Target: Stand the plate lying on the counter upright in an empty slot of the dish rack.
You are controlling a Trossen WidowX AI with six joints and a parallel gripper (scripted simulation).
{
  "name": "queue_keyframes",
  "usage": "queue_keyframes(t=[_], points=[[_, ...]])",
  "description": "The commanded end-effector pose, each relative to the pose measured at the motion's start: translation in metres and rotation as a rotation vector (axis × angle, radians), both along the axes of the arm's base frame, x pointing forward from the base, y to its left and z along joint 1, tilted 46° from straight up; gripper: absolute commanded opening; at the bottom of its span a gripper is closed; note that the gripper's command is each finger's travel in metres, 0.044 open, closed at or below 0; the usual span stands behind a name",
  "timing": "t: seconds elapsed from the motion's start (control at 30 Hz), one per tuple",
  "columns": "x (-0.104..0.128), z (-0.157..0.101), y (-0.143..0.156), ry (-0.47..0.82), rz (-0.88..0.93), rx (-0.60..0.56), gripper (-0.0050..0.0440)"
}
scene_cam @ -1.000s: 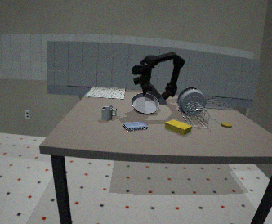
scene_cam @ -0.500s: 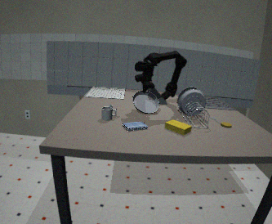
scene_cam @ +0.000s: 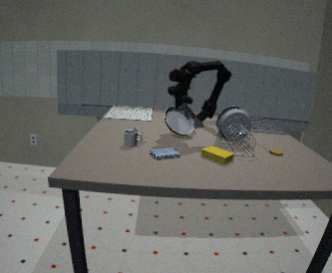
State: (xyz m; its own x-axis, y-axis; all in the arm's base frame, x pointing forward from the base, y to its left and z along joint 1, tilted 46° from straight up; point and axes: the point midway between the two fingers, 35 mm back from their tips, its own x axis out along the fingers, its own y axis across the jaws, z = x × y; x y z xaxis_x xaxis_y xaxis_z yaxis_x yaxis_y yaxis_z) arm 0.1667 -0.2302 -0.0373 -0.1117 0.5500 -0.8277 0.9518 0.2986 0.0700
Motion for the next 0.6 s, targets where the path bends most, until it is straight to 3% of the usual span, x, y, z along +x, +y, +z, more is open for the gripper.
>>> queue_keyframes(t=[0.0, 0.57], points=[[-0.002, 0.007, -0.004, -0.030, 0.022, -0.031, 0.0000], [-0.004, 0.018, -0.012, -0.092, 0.092, -0.093, 0.0000]])
